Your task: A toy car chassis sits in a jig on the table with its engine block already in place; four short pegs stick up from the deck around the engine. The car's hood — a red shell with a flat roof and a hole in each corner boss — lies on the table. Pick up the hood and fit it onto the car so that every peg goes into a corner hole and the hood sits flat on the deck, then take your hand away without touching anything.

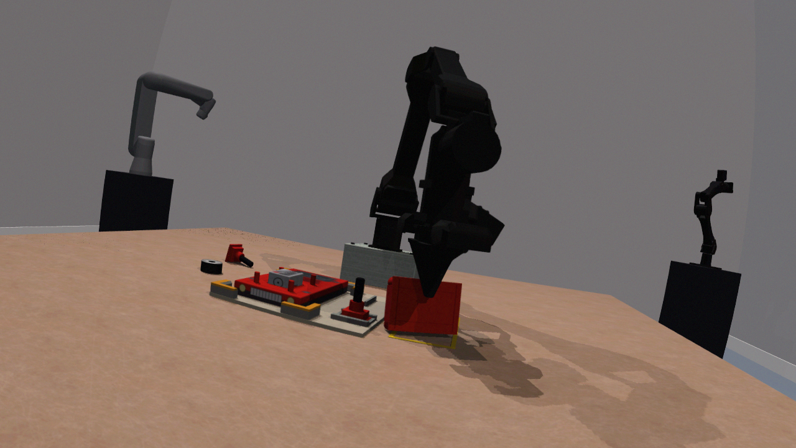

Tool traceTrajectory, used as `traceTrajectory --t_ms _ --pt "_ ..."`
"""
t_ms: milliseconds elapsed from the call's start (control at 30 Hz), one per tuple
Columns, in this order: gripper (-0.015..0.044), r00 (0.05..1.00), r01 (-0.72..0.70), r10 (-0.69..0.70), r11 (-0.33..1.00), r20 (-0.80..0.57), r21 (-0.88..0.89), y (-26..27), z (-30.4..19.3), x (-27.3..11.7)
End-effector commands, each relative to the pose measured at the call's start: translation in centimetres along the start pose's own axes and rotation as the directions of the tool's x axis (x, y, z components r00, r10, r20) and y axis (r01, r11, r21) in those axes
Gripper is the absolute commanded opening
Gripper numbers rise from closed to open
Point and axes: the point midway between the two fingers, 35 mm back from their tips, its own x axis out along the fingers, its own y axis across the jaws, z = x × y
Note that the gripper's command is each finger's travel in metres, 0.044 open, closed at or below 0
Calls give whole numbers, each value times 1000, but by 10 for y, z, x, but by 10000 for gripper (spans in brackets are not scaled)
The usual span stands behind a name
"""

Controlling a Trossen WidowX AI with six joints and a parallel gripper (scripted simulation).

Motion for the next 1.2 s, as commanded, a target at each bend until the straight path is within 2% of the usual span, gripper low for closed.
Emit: traceTrajectory --t_ms 0,1167 --pt "0 1000 -1 1 1000 -5 -4 3 -1 0" --pt "0 1000 -2 2 1000 -5 -4 17 -1 -4"
